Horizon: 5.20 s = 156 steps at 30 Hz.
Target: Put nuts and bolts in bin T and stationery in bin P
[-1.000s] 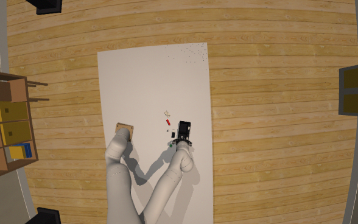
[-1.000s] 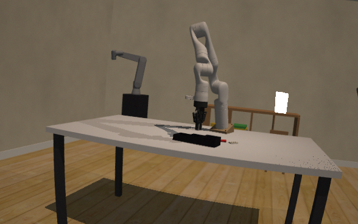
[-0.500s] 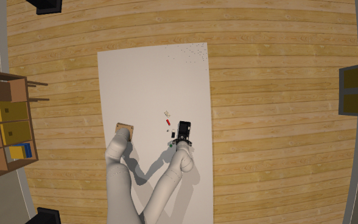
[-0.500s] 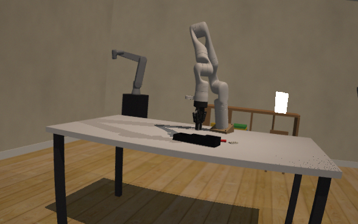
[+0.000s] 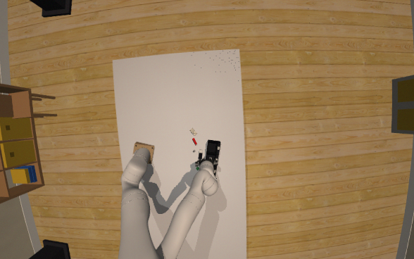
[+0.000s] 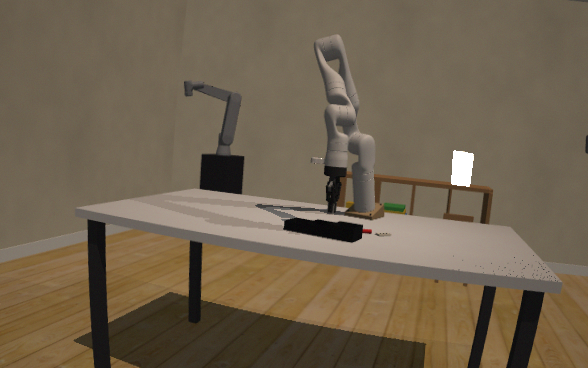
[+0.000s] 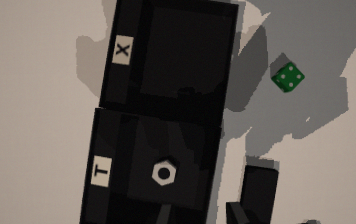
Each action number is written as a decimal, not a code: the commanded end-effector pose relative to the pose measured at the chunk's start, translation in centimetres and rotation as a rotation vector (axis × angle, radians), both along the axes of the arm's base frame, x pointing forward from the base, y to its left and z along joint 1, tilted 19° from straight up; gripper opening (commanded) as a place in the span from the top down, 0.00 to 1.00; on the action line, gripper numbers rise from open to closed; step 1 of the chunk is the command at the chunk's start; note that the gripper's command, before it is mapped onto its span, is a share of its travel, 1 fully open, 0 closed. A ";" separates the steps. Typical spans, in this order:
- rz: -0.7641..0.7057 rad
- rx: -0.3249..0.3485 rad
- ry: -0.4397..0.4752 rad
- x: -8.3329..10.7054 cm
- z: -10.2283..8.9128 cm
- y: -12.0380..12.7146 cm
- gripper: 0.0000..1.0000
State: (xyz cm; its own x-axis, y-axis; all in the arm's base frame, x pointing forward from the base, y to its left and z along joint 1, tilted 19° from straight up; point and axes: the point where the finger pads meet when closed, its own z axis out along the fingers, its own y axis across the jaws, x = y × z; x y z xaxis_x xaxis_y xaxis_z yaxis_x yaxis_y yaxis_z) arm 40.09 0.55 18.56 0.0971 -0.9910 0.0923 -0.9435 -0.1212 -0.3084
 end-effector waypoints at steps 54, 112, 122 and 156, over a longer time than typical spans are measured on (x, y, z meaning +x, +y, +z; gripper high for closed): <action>1.356 -0.454 0.082 -8.5 -2.7 3.0 0.69; 1.368 -0.454 0.083 -7.3 -8.3 3.0 0.69; 1.361 -0.449 0.079 -6.9 -8.1 2.9 0.69; 1.361 -0.454 0.081 -6.6 -9.3 2.6 0.89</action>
State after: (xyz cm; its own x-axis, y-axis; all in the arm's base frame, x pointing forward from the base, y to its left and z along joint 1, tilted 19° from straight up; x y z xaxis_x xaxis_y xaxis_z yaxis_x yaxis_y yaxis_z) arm 33.57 3.28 9.34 0.9477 -0.0127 0.3189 -0.0292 -0.9985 0.0470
